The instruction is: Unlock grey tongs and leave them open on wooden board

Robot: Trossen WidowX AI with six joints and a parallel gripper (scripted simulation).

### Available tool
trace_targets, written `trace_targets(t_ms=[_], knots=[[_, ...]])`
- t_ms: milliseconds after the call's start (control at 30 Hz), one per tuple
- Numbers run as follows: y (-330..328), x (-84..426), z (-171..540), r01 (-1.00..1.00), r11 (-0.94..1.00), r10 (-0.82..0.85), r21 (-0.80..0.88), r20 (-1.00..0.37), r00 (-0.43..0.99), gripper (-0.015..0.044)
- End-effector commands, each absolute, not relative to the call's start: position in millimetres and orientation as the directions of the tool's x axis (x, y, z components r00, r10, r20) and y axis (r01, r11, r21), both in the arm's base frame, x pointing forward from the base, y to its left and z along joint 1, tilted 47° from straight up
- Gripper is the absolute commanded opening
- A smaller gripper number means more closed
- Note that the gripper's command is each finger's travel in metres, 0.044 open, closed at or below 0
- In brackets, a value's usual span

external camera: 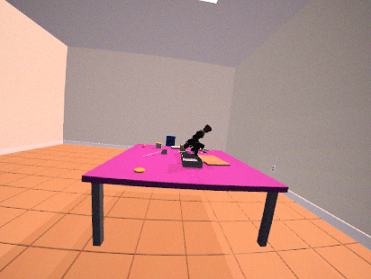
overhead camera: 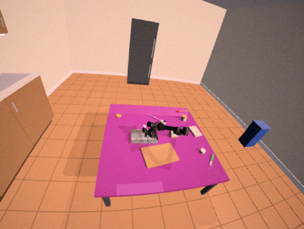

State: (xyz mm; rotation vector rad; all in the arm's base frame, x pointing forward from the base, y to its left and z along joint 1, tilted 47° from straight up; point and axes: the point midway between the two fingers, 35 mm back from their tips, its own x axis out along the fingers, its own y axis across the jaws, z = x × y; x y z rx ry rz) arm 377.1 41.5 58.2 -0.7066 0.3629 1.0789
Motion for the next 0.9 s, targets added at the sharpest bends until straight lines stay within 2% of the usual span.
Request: trace_targets(t_ms=[0, 467, 867], knots=[[14.4, 379.5, 88.2, -0.885, 0.290, 0.672, -0.364, -0.581, 0.460, -0.0150], [14.3, 379.9, 87.9, -0.887, 0.289, 0.672, -0.359, -0.584, 0.455, -0.0150], [13.1, 385.8, 82.6, -0.937, 0.254, 0.685, -0.242, -0.639, 0.350, -0.0150]])
